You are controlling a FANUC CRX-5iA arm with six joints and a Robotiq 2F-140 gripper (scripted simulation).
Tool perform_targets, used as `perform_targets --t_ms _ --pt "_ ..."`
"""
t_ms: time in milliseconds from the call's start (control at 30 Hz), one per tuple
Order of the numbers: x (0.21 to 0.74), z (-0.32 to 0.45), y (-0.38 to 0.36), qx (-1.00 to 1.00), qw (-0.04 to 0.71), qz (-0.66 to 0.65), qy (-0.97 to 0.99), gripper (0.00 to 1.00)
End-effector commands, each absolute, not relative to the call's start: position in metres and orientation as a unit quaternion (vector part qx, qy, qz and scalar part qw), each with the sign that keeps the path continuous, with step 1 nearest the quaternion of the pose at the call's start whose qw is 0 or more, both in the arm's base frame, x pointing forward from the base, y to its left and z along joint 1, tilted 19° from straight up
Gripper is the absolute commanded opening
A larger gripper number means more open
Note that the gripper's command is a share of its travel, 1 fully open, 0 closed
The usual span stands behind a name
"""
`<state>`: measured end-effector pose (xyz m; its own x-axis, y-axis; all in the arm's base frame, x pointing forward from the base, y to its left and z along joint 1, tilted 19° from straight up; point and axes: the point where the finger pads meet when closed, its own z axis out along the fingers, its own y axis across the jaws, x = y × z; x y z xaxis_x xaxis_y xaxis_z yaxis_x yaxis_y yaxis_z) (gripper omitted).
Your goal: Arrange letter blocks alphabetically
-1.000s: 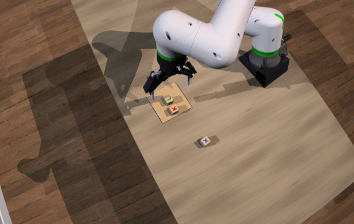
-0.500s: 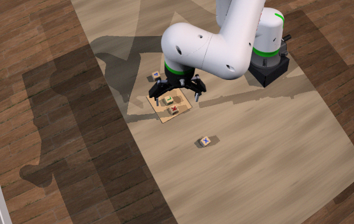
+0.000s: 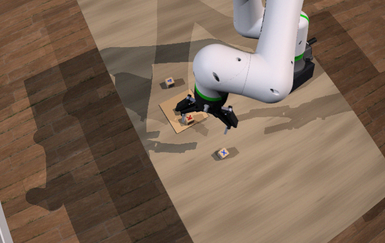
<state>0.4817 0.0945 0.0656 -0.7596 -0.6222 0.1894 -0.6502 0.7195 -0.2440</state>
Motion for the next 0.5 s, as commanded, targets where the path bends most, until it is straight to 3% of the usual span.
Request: perform_targets --t_ms 0,467 --pt "0.479 0.058 0.115 0.279 0.035 0.157 -0.947 1.0" --pt "0.463 0.035 0.174 0.088 0.004 0.163 -0.983 1.0"
